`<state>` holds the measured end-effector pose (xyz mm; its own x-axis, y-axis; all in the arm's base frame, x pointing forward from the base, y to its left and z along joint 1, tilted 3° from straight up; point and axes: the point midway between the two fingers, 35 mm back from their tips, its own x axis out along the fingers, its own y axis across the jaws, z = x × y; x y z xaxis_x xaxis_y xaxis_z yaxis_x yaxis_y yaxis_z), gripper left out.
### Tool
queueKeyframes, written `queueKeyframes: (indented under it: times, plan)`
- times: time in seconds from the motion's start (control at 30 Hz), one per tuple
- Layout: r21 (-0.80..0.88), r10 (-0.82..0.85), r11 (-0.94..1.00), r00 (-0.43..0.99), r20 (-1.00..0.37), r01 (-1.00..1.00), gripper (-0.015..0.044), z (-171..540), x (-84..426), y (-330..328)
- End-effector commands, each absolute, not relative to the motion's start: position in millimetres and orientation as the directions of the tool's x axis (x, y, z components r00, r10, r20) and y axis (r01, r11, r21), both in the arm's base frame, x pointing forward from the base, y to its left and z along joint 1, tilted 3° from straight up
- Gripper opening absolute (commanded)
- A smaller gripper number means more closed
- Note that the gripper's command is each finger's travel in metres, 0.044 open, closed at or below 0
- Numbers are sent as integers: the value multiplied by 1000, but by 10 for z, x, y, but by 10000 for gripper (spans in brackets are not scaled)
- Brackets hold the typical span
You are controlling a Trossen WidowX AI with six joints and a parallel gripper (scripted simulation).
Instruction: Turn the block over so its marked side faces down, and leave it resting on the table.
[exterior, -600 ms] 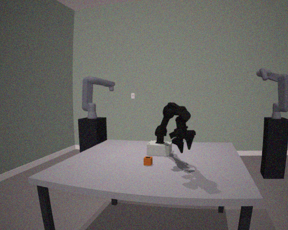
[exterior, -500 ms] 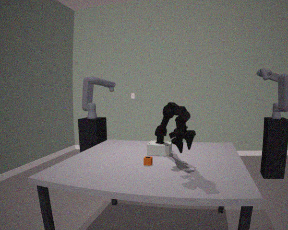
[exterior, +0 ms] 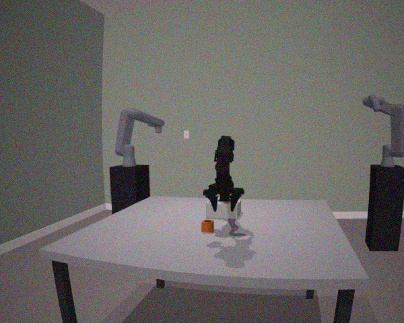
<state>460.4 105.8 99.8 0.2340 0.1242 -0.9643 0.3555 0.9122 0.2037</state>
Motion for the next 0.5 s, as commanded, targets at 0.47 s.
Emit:
queueKeyframes:
  times: [0.47]
  plan:
    - [53,54,996,16,-998,-68,440,718,3488,-37]
